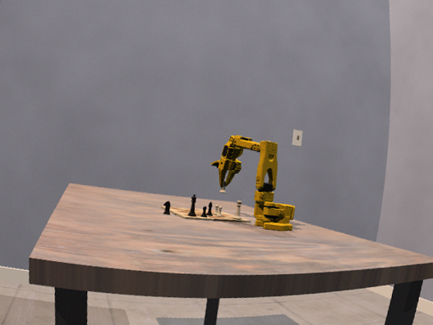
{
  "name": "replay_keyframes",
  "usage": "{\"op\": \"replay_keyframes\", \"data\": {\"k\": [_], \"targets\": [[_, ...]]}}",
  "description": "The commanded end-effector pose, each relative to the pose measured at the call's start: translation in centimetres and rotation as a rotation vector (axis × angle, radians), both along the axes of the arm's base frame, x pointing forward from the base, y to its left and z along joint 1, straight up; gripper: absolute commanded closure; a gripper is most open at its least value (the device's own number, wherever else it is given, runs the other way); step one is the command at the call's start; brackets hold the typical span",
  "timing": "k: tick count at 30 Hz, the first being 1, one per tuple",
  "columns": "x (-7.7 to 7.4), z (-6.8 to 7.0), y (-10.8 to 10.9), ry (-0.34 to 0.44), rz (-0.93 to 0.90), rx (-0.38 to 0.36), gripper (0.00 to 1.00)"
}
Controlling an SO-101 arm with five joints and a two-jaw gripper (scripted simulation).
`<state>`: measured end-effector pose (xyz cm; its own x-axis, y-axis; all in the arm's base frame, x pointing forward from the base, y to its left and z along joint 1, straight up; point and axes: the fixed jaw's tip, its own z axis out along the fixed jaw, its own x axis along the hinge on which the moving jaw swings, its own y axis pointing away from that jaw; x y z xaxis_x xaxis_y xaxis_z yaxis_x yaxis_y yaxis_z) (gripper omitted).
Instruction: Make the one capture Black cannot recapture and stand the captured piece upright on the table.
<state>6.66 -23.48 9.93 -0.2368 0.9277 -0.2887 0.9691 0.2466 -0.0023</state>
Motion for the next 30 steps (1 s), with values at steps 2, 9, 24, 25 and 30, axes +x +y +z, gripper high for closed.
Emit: {"op": "replay_keyframes", "data": {"k": [2, 9, 24, 25, 30], "targets": [[-0.2, 0.1, -0.2, 0.001, -0.004, 0.003, 1.00], [-0.2, 0.1, -0.2, 0.001, -0.004, 0.003, 1.00], [-0.2, -0.8, -0.2, 0.001, -0.004, 0.003, 1.00], [-0.2, -0.9, -0.2, 0.001, -0.004, 0.003, 1.00], [-0.2, -1.8, -0.3, 0.001, -0.004, 0.003, 1.00]]}}
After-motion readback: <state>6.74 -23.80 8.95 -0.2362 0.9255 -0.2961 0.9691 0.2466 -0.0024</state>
